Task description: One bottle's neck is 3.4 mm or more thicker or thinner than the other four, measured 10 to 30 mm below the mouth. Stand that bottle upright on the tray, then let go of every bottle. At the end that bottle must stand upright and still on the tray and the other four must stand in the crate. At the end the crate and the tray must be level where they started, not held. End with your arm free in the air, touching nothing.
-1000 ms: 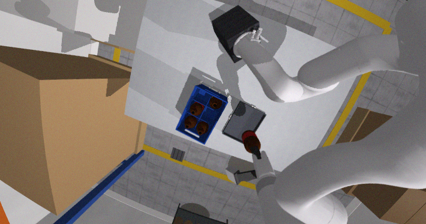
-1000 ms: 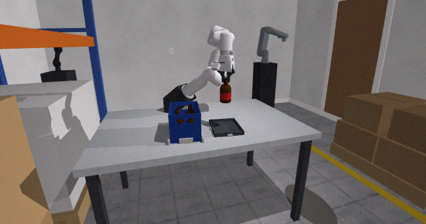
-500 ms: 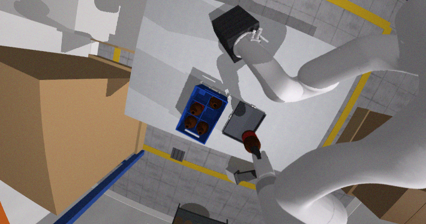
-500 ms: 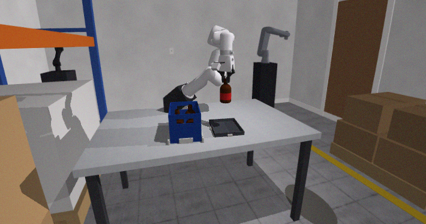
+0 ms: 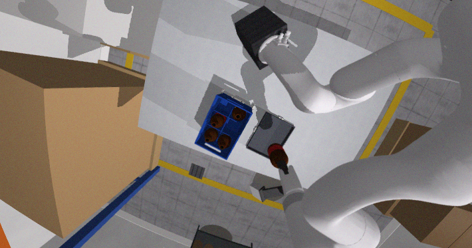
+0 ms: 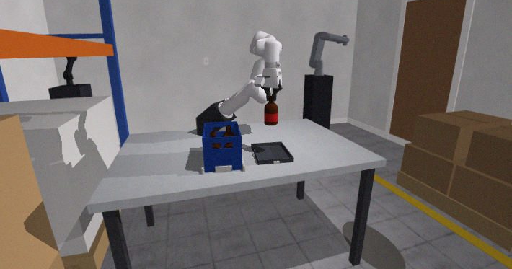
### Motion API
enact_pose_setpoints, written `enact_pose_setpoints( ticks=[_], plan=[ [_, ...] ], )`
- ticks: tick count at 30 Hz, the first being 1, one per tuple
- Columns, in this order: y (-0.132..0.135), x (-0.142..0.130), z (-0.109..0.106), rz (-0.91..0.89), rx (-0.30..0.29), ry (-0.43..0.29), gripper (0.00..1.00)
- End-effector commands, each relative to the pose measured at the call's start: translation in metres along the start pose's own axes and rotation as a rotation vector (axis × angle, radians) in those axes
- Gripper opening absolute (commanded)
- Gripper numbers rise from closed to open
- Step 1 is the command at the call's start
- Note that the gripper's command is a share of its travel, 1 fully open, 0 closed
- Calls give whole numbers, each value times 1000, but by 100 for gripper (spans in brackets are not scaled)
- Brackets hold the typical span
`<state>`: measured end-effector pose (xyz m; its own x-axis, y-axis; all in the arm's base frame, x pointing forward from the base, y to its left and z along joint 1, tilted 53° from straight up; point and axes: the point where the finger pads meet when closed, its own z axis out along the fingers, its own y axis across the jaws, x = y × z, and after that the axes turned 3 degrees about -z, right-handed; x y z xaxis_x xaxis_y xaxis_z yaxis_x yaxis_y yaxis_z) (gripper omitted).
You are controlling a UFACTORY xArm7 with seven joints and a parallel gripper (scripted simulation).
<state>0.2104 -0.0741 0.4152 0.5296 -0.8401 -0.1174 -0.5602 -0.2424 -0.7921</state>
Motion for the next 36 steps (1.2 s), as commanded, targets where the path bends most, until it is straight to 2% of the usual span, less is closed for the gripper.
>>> enact_pose_setpoints(
  ticks=[1,18,33,36],
  plan=[
    [-1,0,3,-1,3,3,0],
    [-1,0,39,-1,3,3,0],
    [-2,0,86,-1,3,3,0],
    [-2,0,89,-1,3,3,0]
  ],
)
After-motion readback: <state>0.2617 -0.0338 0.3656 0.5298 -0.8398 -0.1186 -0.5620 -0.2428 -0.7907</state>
